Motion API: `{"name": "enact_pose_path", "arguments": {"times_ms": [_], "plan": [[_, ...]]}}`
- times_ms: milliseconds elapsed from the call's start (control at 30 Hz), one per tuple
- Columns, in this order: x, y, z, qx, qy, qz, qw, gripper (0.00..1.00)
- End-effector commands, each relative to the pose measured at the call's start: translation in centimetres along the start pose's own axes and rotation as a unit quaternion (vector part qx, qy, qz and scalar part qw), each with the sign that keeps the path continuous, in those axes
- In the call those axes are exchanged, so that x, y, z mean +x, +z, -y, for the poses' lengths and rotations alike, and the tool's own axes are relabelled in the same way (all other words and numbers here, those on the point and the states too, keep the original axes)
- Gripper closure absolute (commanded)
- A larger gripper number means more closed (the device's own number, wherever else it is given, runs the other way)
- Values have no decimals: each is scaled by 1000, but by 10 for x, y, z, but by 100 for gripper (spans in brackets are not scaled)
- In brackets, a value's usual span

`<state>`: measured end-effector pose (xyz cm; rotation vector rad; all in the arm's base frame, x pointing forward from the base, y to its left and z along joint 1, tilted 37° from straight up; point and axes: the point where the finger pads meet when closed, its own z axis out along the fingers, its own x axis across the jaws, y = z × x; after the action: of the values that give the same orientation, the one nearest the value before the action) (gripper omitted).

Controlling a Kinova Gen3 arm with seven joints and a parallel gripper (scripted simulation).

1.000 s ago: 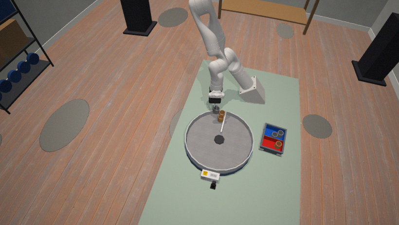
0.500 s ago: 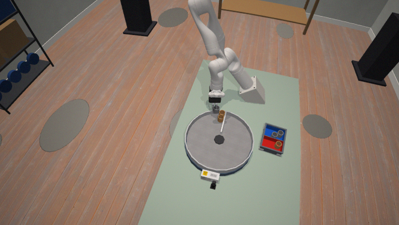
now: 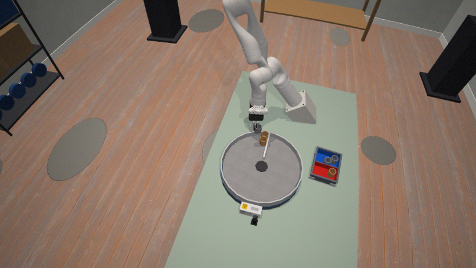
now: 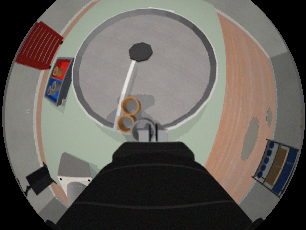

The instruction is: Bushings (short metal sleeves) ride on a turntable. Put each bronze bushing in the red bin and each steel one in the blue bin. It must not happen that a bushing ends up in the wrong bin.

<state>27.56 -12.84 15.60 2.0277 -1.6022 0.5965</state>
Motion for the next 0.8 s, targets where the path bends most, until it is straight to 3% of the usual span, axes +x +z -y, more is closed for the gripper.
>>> {"name": "enact_pose_path", "arguments": {"times_ms": [0, 233, 633, 767], "plan": [[-2, -8, 5, 9, -2, 4, 1000, 100], [-2, -25, 4, 9, -2, 4, 1000, 100], [-2, -25, 4, 9, -2, 4, 1000, 100], [-43, -25, 17, 9, -52, 3, 999, 100]]}}
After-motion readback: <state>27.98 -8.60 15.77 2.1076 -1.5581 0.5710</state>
